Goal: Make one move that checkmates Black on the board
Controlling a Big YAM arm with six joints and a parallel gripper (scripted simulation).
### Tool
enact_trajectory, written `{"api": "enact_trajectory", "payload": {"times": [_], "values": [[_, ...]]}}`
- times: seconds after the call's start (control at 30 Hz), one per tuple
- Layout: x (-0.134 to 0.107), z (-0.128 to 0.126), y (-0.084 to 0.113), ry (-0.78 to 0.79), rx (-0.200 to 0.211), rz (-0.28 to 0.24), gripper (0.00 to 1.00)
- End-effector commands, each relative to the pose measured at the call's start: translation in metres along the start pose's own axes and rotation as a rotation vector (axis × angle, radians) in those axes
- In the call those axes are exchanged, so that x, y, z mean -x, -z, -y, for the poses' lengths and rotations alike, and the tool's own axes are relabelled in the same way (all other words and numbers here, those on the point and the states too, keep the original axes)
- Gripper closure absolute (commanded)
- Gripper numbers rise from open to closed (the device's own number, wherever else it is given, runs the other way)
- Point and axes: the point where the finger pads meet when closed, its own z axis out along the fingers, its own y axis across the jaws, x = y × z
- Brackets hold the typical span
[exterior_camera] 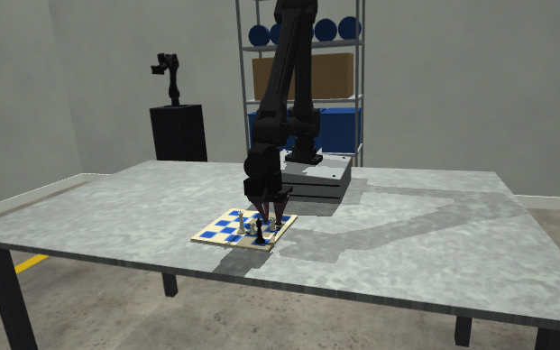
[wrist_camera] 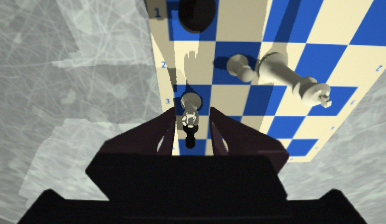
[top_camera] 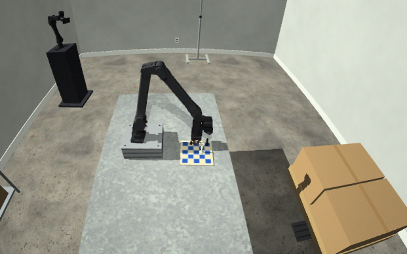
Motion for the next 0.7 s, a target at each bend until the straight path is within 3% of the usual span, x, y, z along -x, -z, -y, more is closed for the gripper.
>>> {"api": "enact_trajectory", "payload": {"times": [0.0,0.1,0.2,0.53,0.67], "values": [[-0.001,0.006,0.011,-0.002,-0.003,0.005,0.64],[0.004,0.006,0.016,-0.002,-0.002,0.014,0.64],[0.021,0.004,0.036,0.001,0.000,0.046,0.64],[0.021,0.004,0.092,0.001,0.000,0.051,0.64],[0.021,0.004,0.100,0.002,0.000,0.052,0.64]]}}
